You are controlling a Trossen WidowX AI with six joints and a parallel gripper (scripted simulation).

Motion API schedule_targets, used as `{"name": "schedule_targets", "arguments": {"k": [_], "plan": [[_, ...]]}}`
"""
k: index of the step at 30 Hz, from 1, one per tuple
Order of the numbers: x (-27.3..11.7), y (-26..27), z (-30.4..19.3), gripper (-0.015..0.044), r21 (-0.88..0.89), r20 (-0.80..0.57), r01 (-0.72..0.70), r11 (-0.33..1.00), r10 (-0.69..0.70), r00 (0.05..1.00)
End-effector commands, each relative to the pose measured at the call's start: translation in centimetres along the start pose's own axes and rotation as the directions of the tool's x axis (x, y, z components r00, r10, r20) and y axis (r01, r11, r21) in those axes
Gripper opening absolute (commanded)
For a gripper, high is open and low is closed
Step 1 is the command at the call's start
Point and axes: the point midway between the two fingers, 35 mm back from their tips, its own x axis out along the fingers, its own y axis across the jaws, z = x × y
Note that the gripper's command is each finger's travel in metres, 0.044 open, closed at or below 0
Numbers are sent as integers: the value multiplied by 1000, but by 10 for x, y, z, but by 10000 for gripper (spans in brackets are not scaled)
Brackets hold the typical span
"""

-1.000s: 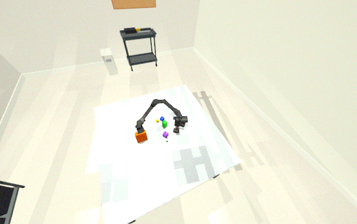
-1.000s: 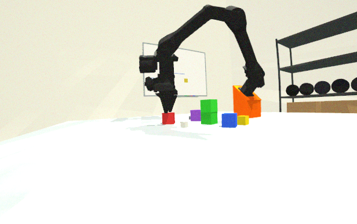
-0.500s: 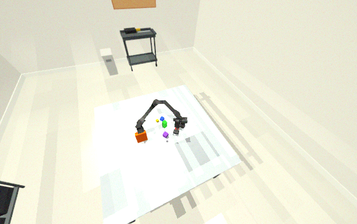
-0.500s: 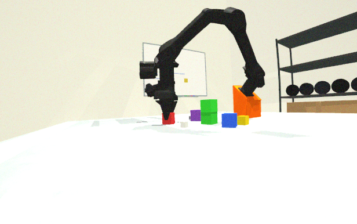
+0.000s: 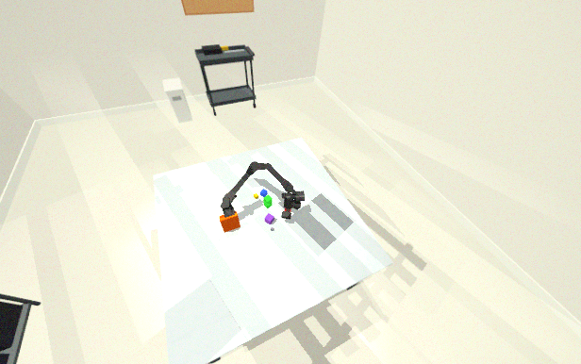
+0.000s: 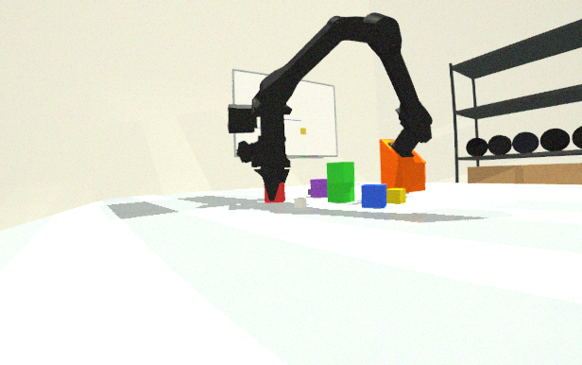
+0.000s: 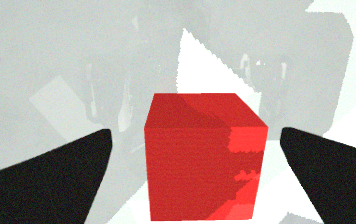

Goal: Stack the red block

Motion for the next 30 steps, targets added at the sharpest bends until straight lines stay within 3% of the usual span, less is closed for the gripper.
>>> {"name": "schedule_targets", "arguments": {"k": [1, 3, 13, 20, 25, 30], "plan": [[0, 1, 0, 440, 3, 0, -5, 1000, 5, 1000], [0, 1, 0, 440, 3, 0, -5, 1000, 5, 1000], [0, 1, 0, 177, 3, 0, -5, 1000, 5, 1000], [0, 1, 0, 131, 3, 0, -5, 1000, 5, 1000], [-17, 0, 0, 0, 3, 1, -4, 1000, 4, 1000], [-43, 0, 0, 0, 3, 1, -2, 1000, 2, 1000]]}}
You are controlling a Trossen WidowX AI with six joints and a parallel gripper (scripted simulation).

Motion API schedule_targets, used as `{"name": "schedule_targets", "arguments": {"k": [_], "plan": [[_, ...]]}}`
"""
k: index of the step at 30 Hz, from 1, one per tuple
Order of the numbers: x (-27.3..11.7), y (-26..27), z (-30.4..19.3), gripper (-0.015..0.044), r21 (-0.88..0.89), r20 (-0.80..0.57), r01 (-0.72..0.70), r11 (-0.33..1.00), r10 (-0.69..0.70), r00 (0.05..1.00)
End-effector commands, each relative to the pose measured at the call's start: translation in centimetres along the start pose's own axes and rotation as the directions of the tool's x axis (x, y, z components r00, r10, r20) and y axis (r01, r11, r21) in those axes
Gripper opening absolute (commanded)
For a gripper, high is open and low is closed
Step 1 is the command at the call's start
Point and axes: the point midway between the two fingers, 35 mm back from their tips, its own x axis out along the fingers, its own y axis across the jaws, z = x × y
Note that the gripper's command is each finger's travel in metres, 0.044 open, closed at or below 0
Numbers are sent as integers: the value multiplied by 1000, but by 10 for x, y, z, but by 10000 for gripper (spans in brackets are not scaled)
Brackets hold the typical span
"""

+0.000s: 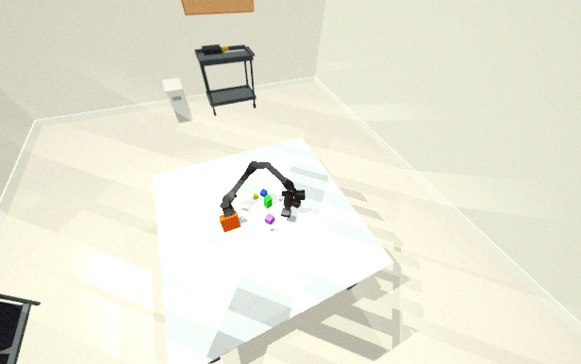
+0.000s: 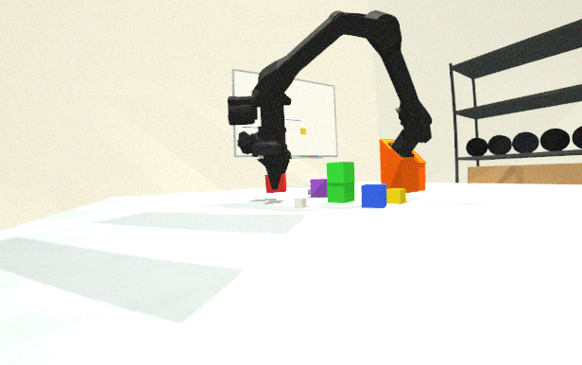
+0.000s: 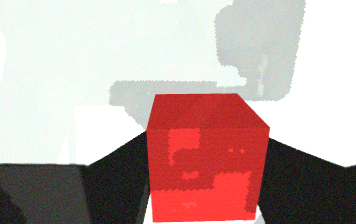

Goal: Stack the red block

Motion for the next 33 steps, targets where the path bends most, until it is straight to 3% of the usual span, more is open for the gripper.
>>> {"name": "schedule_targets", "arguments": {"k": [1, 16, 25, 33], "plan": [[-25, 0, 3, 0, -6, 16, 0, 1000, 0, 1000], [-95, 0, 2, 0, -6, 18, 3, 1000, -3, 1000], [-96, 1, 1, 0, -6, 18, 3, 1000, -3, 1000], [-100, 17, -28, 0, -4, 17, 3, 1000, -3, 1000]]}}
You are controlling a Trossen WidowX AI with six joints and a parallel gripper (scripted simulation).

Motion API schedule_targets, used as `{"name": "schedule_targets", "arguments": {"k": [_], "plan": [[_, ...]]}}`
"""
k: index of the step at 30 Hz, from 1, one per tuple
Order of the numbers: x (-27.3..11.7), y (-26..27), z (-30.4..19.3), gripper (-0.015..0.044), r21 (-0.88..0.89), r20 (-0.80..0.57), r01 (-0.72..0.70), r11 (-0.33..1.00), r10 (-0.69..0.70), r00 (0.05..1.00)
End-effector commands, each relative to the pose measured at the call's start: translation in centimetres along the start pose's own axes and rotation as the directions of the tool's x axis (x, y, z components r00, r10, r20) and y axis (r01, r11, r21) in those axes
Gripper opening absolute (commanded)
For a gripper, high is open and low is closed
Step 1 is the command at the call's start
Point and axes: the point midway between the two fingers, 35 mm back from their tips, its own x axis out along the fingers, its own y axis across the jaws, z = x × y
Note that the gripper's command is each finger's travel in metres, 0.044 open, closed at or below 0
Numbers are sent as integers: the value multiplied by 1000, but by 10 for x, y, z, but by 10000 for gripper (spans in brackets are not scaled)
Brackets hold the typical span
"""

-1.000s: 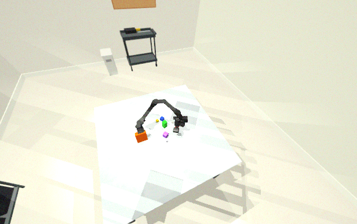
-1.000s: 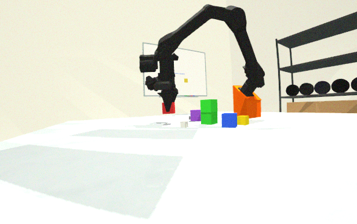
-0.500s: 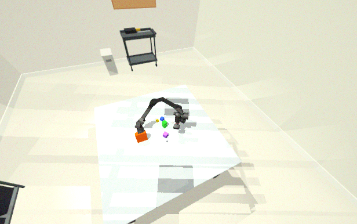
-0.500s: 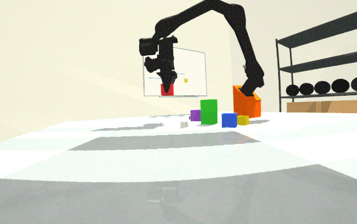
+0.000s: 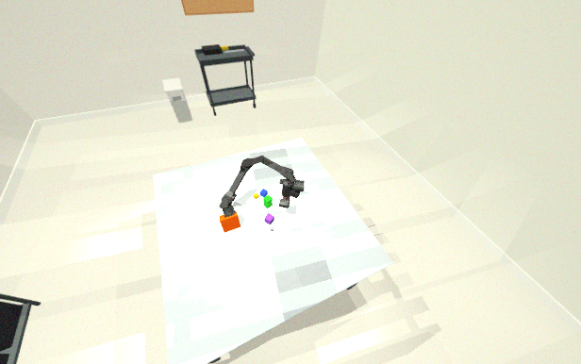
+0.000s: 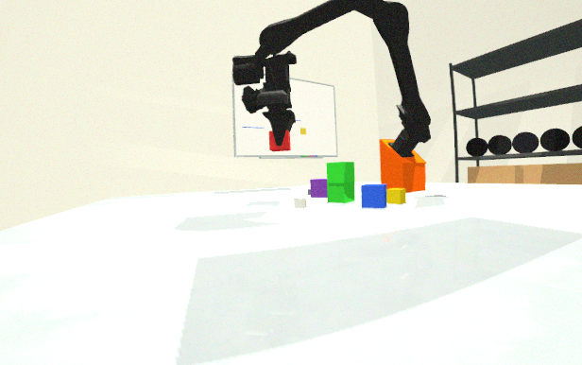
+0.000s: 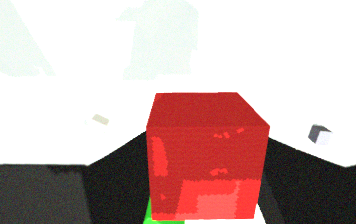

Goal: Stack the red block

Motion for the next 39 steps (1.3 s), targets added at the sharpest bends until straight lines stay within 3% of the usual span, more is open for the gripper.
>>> {"name": "schedule_targets", "arguments": {"k": [1, 28, 39], "plan": [[-3, 10, -16, 0, -3, 5, 1, 1000, -1, 1000], [3, 33, -130, 0, 2, -3, -2, 1000, 2, 1000], [15, 33, -132, 0, 2, -3, -2, 1000, 2, 1000]]}}
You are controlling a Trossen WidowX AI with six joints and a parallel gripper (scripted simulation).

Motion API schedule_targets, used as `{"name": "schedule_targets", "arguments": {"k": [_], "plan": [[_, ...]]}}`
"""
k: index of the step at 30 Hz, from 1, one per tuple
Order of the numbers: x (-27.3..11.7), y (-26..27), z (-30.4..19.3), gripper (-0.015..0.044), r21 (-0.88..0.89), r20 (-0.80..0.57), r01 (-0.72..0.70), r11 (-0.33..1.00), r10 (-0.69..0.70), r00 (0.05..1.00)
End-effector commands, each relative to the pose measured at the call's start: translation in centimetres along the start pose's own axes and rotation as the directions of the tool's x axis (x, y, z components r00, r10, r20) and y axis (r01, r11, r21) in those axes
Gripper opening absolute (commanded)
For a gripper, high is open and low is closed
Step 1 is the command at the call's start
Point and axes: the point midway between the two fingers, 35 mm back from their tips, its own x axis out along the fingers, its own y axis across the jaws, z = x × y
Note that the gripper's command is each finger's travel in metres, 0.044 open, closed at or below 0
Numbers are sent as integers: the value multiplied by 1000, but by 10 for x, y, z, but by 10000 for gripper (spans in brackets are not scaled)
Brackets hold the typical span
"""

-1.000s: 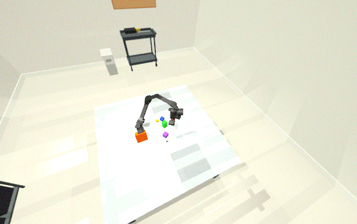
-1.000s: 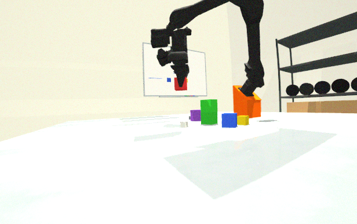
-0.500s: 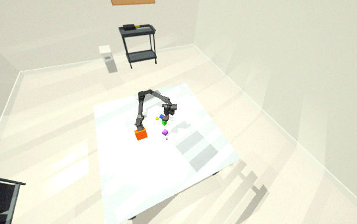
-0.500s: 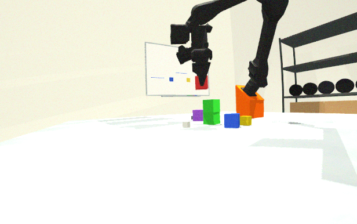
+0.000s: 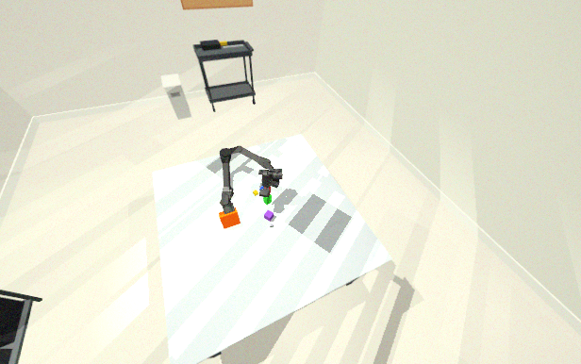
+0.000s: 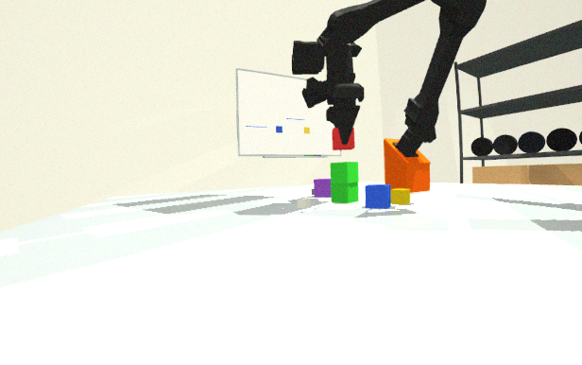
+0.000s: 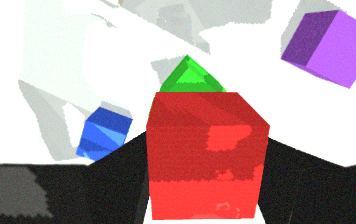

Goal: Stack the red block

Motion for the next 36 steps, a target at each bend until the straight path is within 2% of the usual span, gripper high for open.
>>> {"name": "schedule_targets", "arguments": {"k": [1, 7, 36], "plan": [[10, 1, -1, 0, 1, -1, -4, 1000, 4, 1000], [28, 1, -1, 0, 1, -2, -6, 1000, 6, 1000], [26, 1, -1, 0, 1, -2, -5, 1000, 5, 1000]]}}
